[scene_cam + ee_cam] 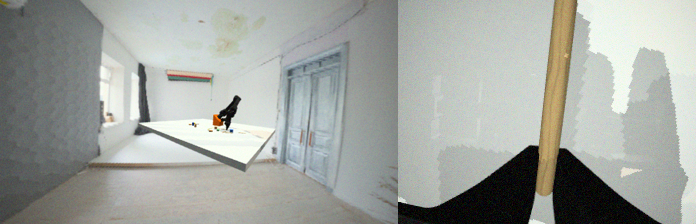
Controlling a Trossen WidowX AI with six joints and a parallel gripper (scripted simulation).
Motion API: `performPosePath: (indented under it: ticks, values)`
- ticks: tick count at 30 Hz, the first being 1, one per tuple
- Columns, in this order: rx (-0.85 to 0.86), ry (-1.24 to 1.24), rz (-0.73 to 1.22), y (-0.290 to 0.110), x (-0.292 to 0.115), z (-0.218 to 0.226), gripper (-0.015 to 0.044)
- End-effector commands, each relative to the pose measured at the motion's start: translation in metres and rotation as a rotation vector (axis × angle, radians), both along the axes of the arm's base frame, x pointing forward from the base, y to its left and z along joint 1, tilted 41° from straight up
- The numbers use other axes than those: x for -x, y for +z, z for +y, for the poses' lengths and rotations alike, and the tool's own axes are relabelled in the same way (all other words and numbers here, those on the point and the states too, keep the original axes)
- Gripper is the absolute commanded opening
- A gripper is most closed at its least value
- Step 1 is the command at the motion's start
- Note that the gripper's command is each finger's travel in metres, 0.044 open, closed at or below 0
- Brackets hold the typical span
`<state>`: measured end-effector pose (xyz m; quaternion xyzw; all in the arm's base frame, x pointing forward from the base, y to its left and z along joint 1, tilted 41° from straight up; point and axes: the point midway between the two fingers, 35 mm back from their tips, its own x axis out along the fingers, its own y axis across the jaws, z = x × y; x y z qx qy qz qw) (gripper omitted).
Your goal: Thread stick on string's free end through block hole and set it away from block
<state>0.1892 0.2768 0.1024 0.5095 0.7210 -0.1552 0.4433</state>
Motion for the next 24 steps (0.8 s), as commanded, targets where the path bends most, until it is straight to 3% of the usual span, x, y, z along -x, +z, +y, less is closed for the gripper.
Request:
performPosePath:
  ticks: [1, 4, 12, 16, 21, 24]
  values:
    - [-0.012, 0.013, -0.002, 0.001, 0.003, 0.005, 0.0000]
    - [-0.012, 0.013, -0.002, 0.001, 0.003, 0.005, 0.0000]
    - [0.001, 0.000, -0.002, 0.008, -0.003, -0.006, 0.0210]
    - [0.000, -0.003, -0.008, 0.052, -0.013, -0.045, 0.0210]
    - [-0.001, -0.004, -0.009, 0.060, -0.013, -0.052, 0.0210]
    - [-0.007, -0.016, -0.023, 0.060, -0.017, -0.049, 0.0289]
